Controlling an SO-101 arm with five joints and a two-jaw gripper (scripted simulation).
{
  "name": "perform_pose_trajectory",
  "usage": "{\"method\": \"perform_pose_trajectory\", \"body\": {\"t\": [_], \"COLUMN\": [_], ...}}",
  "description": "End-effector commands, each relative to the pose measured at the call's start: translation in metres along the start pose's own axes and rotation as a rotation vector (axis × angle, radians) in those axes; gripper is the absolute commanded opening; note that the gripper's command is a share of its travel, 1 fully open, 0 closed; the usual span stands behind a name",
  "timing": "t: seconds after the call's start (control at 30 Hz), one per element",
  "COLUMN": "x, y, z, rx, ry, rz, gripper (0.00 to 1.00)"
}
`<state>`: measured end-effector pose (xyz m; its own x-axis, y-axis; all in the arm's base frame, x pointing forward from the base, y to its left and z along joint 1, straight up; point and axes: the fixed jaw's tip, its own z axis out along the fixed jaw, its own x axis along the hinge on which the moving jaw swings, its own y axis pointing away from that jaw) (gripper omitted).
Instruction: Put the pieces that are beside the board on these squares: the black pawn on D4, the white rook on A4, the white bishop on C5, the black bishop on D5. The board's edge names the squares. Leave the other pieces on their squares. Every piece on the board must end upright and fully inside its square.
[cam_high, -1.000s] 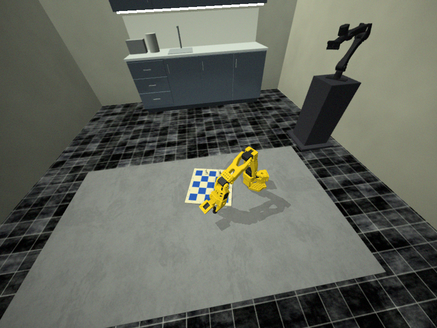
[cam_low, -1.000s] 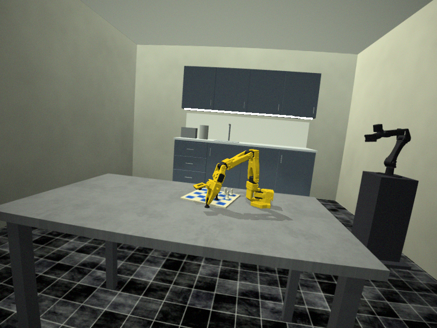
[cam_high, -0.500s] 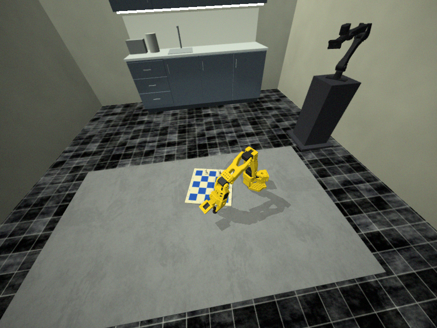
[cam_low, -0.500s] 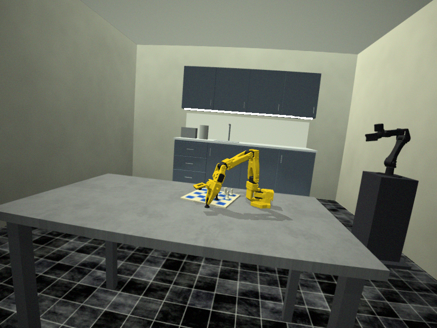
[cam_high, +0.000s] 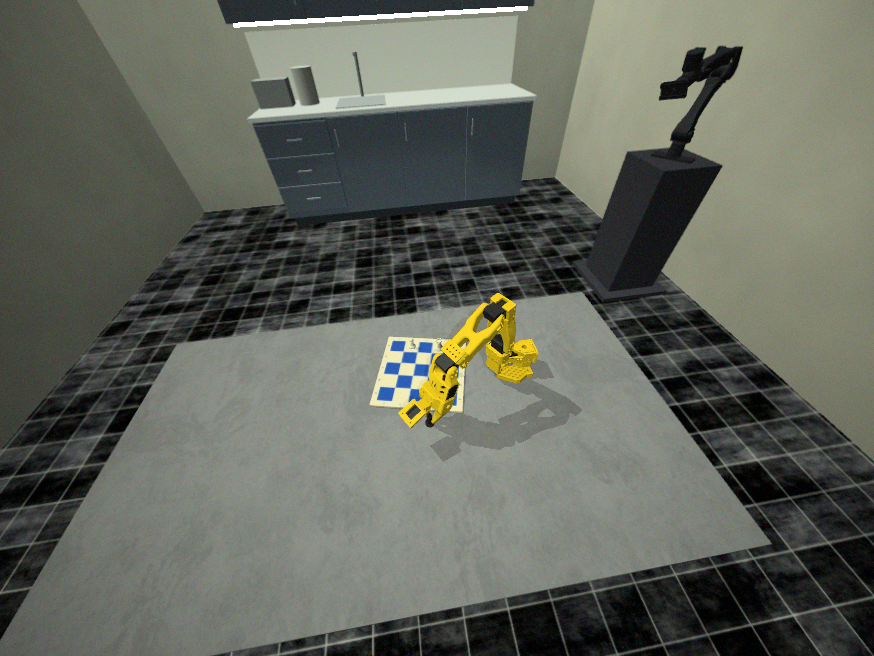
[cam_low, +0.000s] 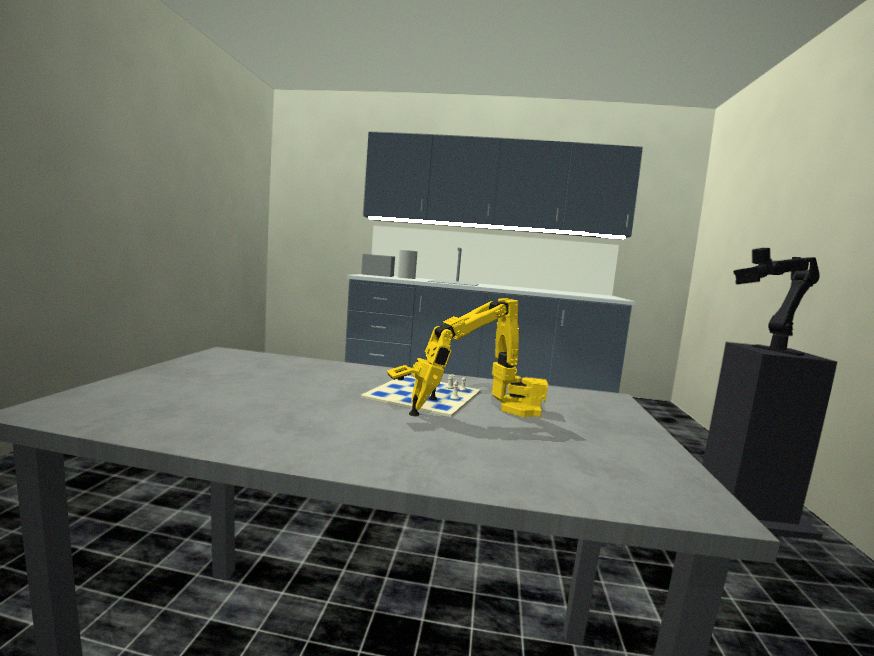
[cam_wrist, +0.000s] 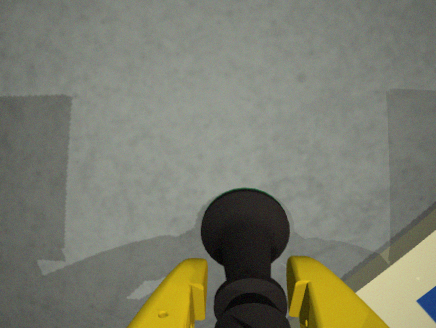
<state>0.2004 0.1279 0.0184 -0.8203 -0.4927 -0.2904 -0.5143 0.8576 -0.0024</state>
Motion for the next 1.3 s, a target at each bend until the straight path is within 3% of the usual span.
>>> {"method": "perform_pose_trajectory", "body": {"t": [0.0,1.27], "x": [0.0004,-0.0021], "y": [0.0021,-0.0027], "z": [-0.0002,-0.0008], "rx": [-0.003,0.002], "ry": [0.007,0.006], "rz": [-0.002,0.010], "gripper": [0.10,0.10]}}
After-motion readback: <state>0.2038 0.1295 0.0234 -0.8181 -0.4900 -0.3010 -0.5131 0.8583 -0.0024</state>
